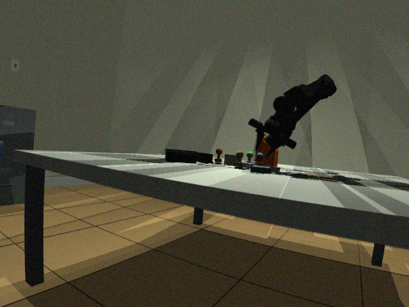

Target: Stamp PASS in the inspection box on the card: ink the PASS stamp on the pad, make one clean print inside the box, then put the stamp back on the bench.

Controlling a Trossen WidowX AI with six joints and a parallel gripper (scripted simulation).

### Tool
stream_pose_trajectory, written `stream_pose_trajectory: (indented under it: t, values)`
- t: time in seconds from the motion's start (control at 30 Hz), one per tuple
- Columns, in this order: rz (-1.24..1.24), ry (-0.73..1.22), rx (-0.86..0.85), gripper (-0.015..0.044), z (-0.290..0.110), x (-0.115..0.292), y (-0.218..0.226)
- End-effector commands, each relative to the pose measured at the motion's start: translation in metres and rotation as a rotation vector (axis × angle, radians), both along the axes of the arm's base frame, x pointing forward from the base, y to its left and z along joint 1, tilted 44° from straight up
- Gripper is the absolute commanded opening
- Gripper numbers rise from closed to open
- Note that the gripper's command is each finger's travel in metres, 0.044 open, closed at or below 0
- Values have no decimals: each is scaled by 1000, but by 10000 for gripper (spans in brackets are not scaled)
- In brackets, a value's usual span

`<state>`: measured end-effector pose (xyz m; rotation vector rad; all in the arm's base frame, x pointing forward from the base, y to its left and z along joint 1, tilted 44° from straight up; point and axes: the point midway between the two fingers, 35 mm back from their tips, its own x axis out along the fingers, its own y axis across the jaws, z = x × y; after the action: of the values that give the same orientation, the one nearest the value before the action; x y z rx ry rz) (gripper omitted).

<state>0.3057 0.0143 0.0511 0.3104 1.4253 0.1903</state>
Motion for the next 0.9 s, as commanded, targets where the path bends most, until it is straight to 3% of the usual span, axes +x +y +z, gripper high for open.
stream_pose_trajectory:
  t: [0.0,0.27,0.87]
  values:
    - [-270,193,180,212,-24,-37,-38]
    - [-720,410,524,212,-37,-85,-74]
    - [-731,413,531,212,-42,-83,-71]
